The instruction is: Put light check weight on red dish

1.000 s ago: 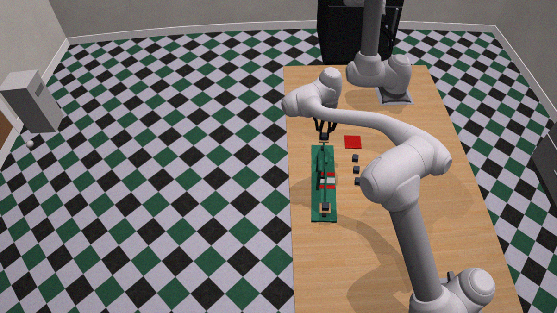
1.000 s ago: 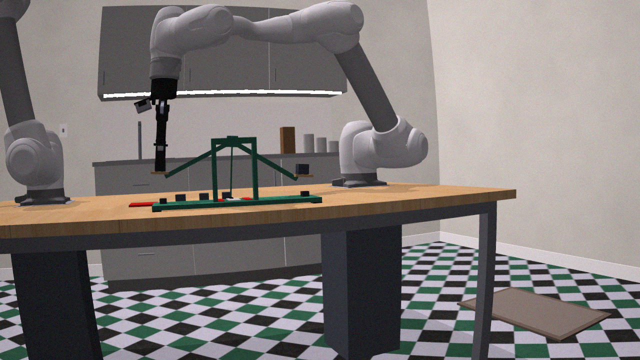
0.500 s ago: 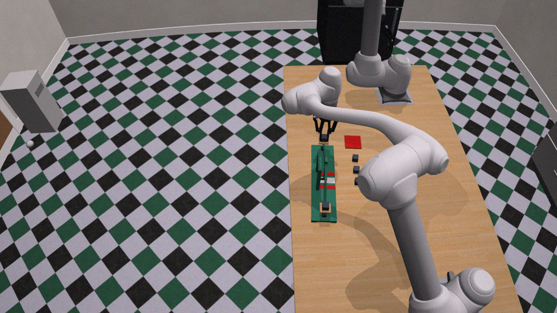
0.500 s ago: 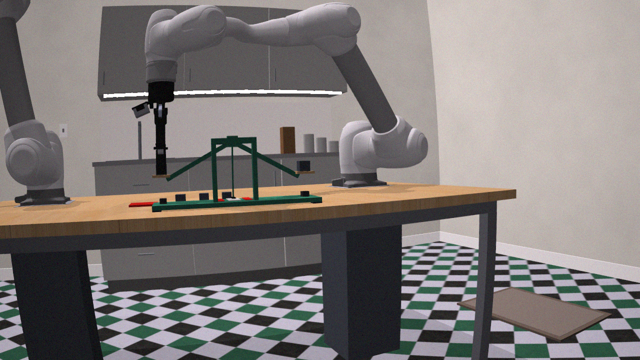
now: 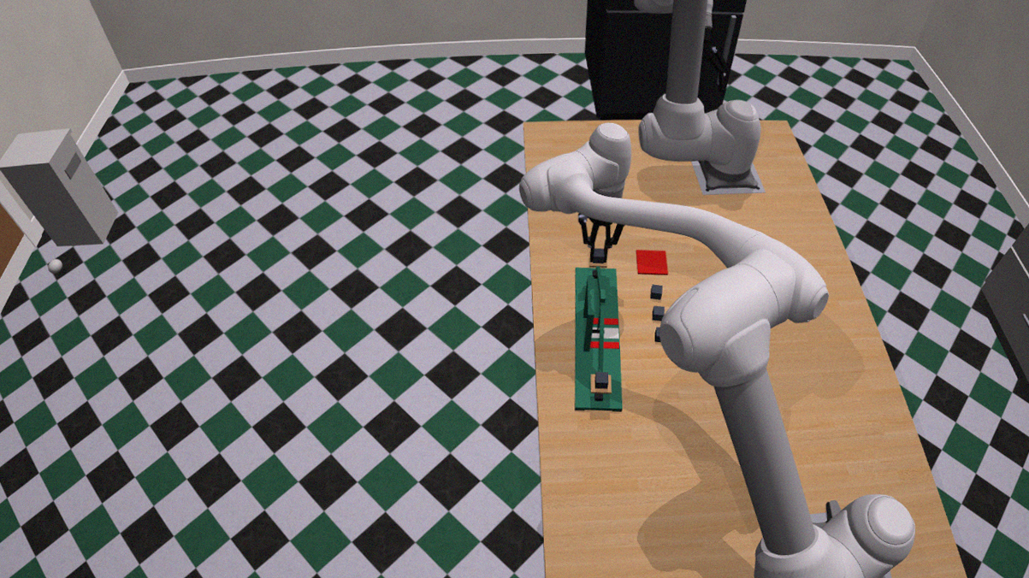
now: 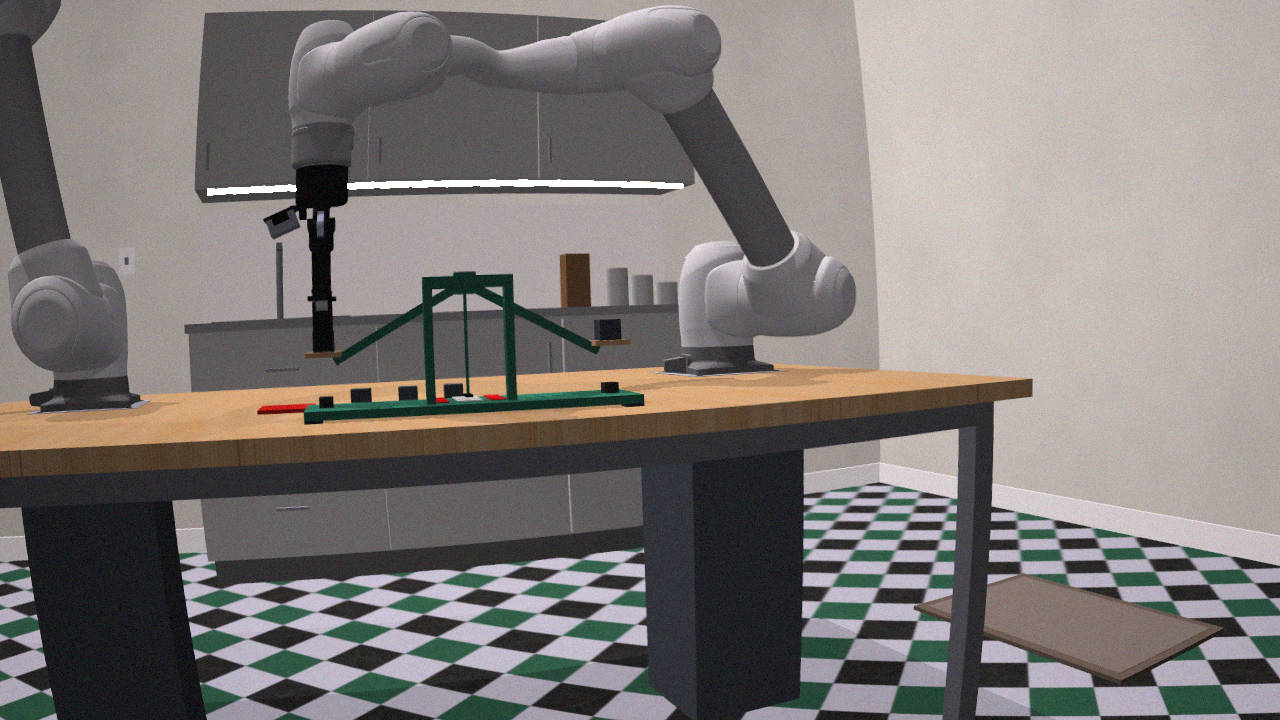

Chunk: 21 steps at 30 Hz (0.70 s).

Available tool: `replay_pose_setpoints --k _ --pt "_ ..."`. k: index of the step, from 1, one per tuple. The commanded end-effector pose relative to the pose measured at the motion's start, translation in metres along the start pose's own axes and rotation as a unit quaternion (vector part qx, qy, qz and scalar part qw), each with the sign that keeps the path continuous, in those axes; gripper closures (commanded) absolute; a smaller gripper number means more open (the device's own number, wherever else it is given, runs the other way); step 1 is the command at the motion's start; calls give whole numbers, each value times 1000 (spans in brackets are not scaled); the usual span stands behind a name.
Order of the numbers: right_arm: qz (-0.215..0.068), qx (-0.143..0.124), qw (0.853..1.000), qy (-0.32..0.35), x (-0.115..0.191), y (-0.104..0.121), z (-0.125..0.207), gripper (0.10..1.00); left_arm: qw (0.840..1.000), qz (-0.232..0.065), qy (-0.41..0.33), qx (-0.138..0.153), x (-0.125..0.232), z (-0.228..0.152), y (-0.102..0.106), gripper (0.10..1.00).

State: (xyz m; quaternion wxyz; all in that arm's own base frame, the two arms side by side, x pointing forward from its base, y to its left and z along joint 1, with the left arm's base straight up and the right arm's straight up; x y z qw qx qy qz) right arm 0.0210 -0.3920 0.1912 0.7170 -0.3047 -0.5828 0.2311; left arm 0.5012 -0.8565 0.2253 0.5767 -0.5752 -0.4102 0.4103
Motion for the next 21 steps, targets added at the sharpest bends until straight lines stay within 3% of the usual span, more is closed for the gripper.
replay_pose_setpoints --k 1,20,21 --pt "0 0 1000 0 0 -1 0 98 1000 1 0 -1 0 0 -2 855" --pt "0 0 1000 0 0 -1 0 98 1000 1 0 -1 0 0 -2 855" --pt "0 0 1000 0 0 -1 0 98 1000 1 0 -1 0 0 -2 811"
Point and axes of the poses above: on each arm, the point where the finger pads meet when closed, its own y axis out along the fingers, its own z axis across the jaws, x = y × z, the point moved 10 cm from there along -y, back along the fingers, and after that the axes turned 14 degrees about y, right-handed, at the moved point
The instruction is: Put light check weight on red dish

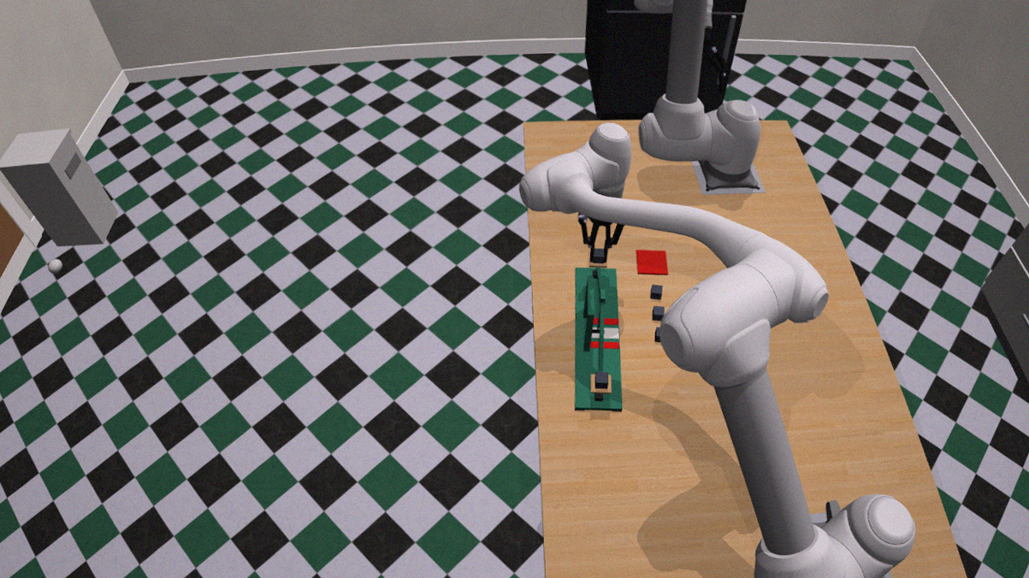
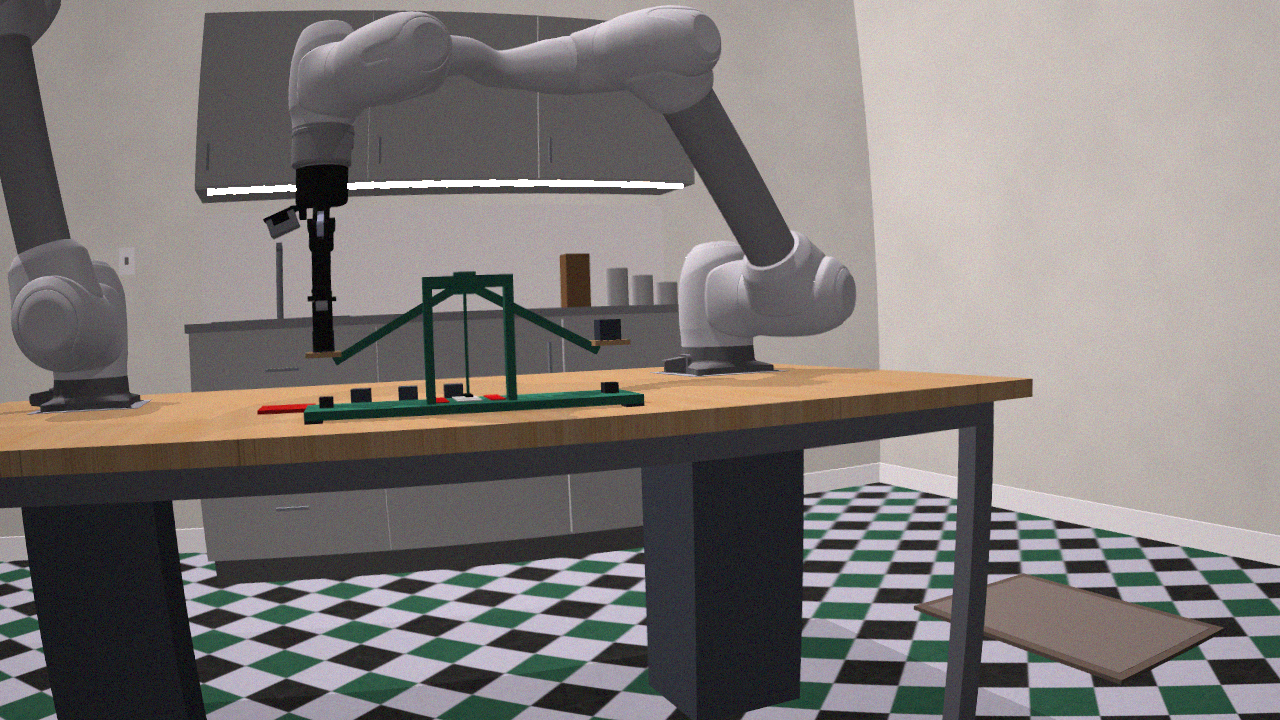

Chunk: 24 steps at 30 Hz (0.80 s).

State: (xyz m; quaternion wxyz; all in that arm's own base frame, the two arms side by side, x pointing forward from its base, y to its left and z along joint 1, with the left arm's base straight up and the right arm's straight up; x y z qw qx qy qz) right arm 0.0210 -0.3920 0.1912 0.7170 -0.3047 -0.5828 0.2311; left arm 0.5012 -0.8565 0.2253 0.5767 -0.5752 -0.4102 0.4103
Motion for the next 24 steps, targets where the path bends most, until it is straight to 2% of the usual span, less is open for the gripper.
replay_pose_setpoints --k 1,2,3,5,6,10,11,13,14,24 --pt "0 0 1000 0 0 -1 0 98 1000 1 0 -1 0 0 -2 811" --pt "0 0 1000 0 0 -1 0 98 1000 1 0 -1 0 0 -2 811" --pt "0 0 1000 0 0 -1 0 98 1000 1 0 -1 0 0 -2 768" --pt "0 0 1000 0 0 -1 0 98 1000 1 0 -1 0 0 -2 768" --pt "0 0 1000 0 0 -1 0 98 1000 1 0 -1 0 0 -2 725" --pt "0 0 1000 0 0 -1 0 98 1000 1 0 -1 0 0 -2 725" --pt "0 0 1000 0 0 -1 0 98 1000 1 0 -1 0 0 -2 681" --pt "0 0 1000 0 0 -1 0 98 1000 1 0 -1 0 0 -2 681" --pt "0 0 1000 0 0 -1 0 98 1000 1 0 -1 0 0 -2 638" --pt "0 0 1000 0 0 -1 0 98 1000 1 0 -1 0 0 -2 638"
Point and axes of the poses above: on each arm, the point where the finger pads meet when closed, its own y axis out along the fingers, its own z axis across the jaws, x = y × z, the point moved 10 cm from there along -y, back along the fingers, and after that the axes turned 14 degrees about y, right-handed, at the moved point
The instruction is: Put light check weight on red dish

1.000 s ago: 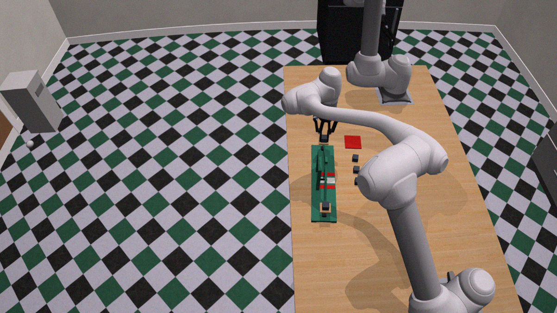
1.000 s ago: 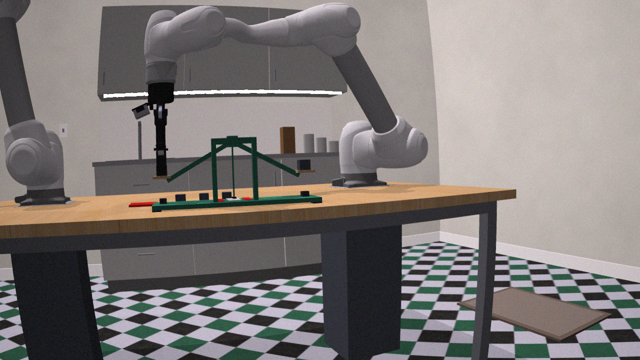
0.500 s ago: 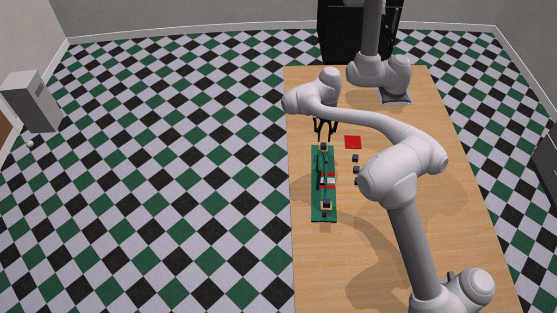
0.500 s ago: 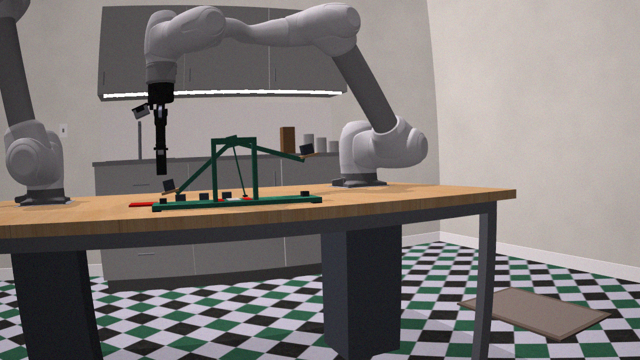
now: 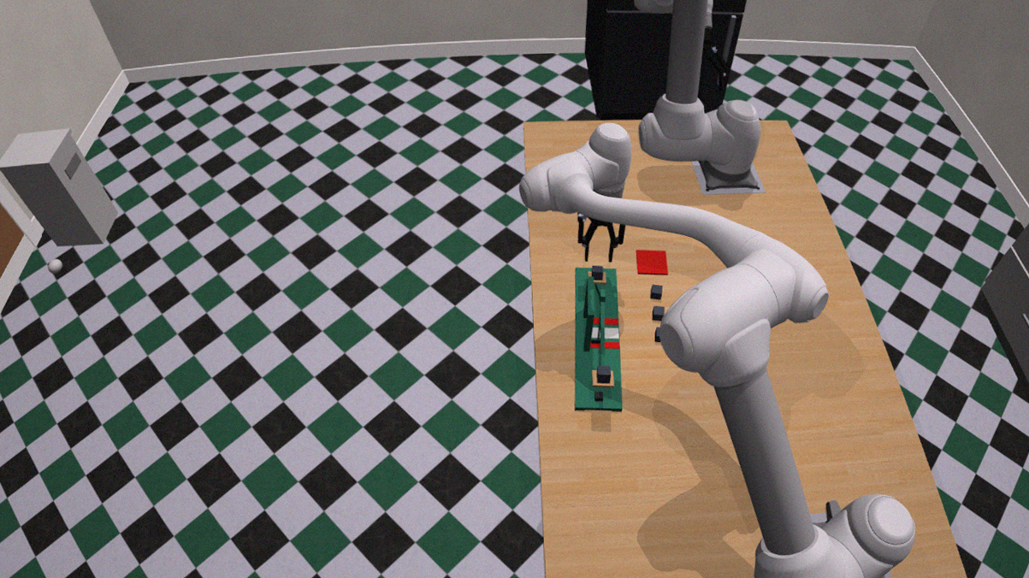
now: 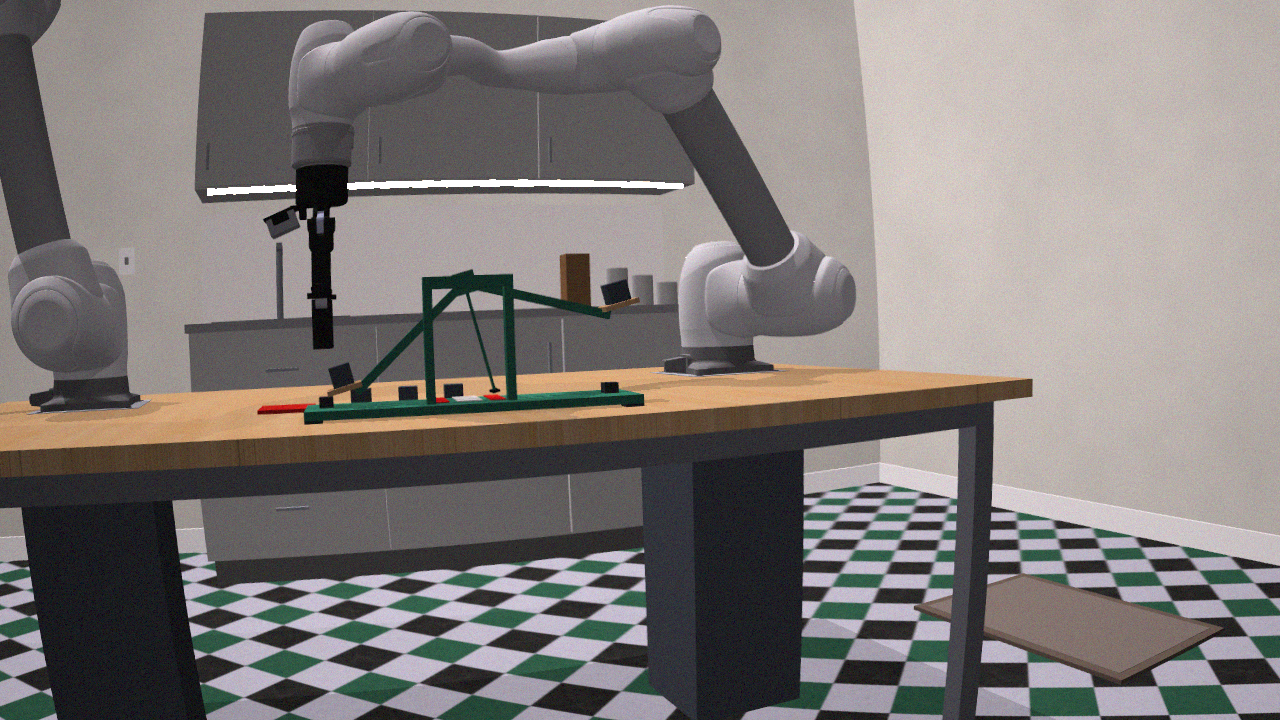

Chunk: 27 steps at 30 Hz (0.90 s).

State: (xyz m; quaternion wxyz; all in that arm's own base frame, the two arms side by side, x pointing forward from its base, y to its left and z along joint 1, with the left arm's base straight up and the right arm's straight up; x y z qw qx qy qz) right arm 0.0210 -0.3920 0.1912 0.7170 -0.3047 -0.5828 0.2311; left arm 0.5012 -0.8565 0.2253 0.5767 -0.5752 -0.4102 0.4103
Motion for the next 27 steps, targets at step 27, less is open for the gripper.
replay_pose_setpoints --k 27 --pt "0 0 1000 0 0 -1 0 98 1000 1 0 -1 0 0 -53 638"
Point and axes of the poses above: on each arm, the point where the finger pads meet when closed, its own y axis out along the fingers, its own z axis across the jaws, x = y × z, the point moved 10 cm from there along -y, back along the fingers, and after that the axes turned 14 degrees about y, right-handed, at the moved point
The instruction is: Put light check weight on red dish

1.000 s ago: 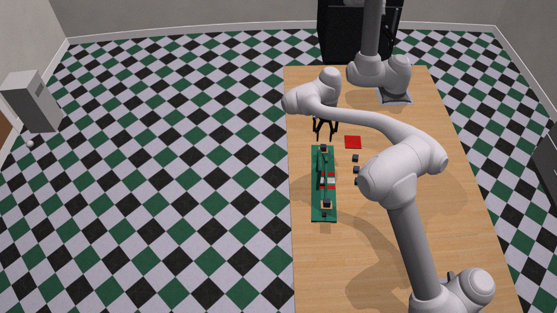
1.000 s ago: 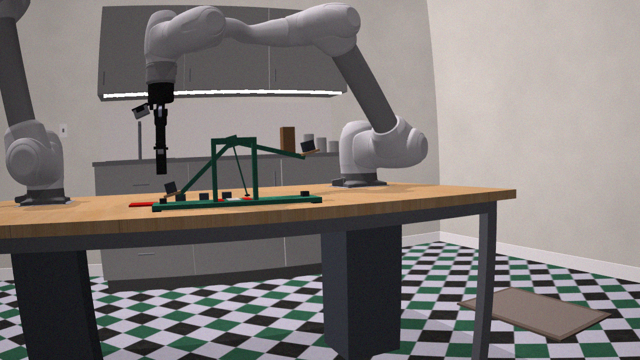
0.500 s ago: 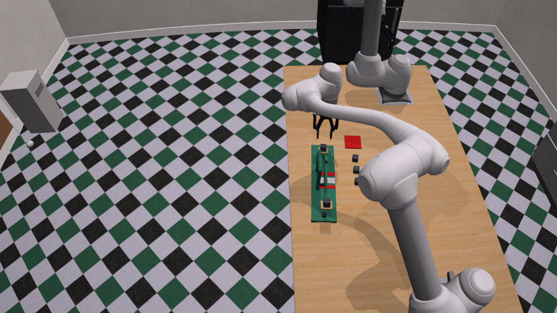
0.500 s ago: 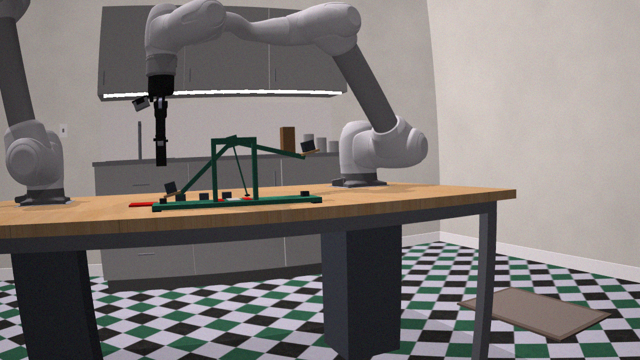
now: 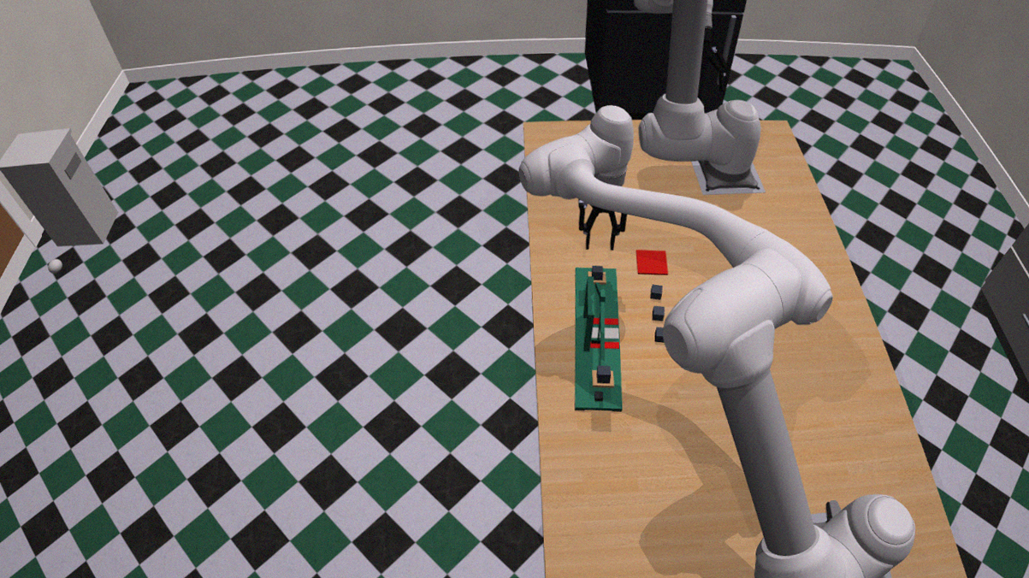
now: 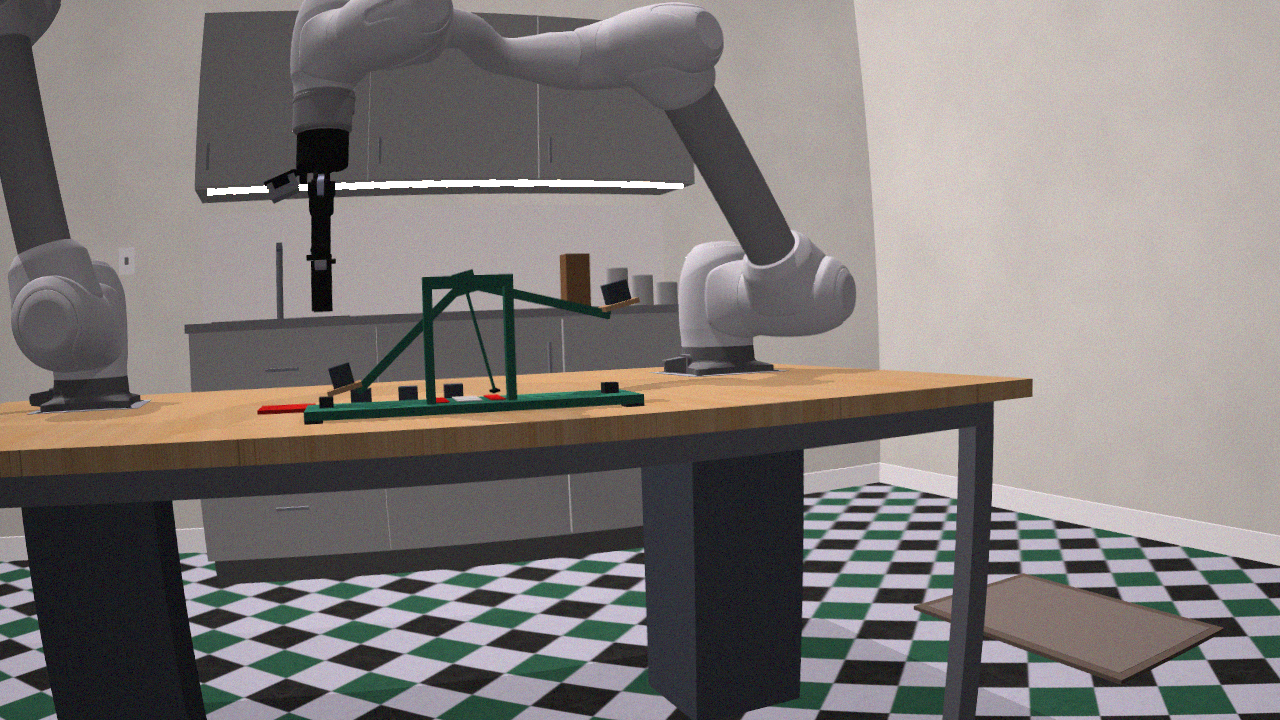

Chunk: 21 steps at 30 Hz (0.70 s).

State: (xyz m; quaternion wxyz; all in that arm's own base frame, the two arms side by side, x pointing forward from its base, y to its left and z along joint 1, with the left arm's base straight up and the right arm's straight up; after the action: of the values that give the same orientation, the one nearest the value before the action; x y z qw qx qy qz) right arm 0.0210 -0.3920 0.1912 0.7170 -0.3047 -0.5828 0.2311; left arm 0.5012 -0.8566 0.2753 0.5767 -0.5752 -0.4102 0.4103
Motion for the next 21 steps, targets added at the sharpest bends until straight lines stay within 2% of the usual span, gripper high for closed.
replay_pose_setpoints --k 1,8,21 --pt "0 0 1000 0 0 -1 0 98 1000 1 0 -1 0 0 -3 638" --pt "0 0 1000 0 0 -1 0 98 1000 1 0 -1 0 0 -11 638" --pt "0 0 1000 0 0 -1 0 98 1000 1 0 -1 0 0 -38 638"
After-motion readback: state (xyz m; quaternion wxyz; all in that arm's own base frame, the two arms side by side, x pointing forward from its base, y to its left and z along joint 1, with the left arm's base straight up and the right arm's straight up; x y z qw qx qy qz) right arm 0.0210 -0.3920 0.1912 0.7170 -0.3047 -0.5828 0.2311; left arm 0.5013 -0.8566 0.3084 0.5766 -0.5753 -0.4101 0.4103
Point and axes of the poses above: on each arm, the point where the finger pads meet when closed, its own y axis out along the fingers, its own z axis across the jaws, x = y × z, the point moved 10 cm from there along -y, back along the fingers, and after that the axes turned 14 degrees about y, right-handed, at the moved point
